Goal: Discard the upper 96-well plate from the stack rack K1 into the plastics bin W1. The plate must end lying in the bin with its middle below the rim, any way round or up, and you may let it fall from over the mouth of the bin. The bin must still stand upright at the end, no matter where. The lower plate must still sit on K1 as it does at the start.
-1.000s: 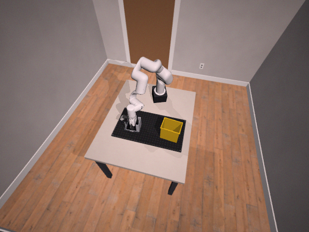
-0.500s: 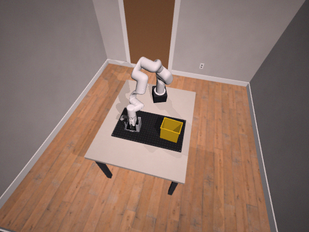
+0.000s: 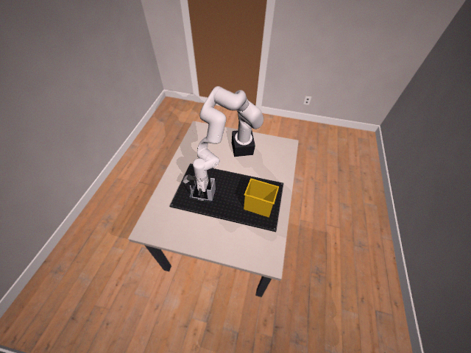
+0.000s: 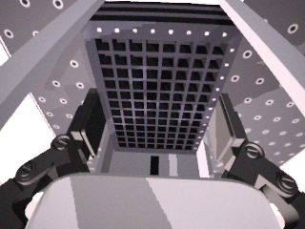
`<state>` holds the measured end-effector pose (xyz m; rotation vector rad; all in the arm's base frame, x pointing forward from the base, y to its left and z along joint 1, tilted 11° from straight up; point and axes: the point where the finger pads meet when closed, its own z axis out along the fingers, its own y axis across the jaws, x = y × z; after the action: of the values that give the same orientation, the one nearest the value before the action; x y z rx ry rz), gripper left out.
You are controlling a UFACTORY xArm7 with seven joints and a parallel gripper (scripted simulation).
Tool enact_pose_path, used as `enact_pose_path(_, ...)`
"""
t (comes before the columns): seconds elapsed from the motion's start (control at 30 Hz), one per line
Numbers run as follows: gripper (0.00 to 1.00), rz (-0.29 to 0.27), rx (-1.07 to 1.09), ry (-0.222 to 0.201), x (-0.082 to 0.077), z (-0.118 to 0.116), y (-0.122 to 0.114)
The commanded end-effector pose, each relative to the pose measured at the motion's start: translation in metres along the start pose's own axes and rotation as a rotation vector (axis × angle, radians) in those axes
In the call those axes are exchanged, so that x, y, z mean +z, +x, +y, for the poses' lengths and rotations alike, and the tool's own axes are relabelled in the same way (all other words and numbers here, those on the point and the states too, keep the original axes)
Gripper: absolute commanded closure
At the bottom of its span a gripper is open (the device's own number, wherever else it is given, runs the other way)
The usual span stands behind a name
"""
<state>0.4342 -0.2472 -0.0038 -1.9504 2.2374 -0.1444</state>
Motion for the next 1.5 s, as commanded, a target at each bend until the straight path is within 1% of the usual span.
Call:
enact_pose_path(0.0, 1.0, 0.002, 0.0, 0.004, -0.001, -0.001, 0.001)
enact_pose_path(0.67, 1.0, 0.002, 0.0, 0.004, -0.001, -0.001, 0.001)
enact_pose_path(1.47, 1.0, 0.002, 0.0, 0.004, -0.016, -0.002, 0.001)
